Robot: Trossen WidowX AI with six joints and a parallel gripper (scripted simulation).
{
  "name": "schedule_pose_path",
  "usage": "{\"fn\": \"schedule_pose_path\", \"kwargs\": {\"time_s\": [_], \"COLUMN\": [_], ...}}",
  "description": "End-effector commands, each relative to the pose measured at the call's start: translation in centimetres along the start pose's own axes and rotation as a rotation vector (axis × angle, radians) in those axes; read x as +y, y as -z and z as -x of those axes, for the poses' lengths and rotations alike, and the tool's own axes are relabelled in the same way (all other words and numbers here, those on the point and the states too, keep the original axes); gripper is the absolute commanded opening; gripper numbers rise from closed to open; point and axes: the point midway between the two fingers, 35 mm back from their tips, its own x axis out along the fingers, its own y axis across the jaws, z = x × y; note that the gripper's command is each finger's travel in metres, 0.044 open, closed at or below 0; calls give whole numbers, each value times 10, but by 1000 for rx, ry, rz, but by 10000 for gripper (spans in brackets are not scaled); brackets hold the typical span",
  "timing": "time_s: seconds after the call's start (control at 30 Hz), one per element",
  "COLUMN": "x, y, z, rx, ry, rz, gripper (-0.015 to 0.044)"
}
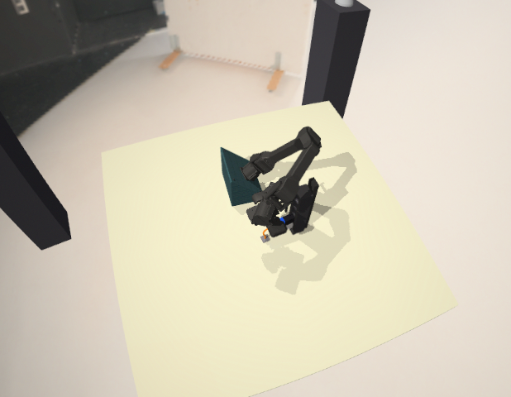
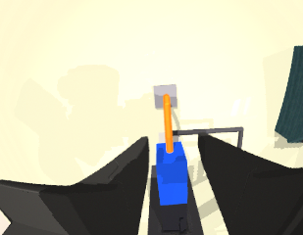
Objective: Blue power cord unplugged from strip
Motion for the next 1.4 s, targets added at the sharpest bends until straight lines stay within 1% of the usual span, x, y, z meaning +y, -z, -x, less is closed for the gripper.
{"fn": "schedule_pose_path", "kwargs": {"time_s": [0.0,0.63,1.17,1.3,1.37], "x": [1,-1,-1,0,0], "y": [6,37,38,38,38], "z": [1,1,-11,-9,-9], "rx": [-1,1,2,-4,-4], "ry": [-3,-3,-3,-2,-2], "rz": [-1,-1,-1,7,7], "gripper": [160,160,160,55,42]}}
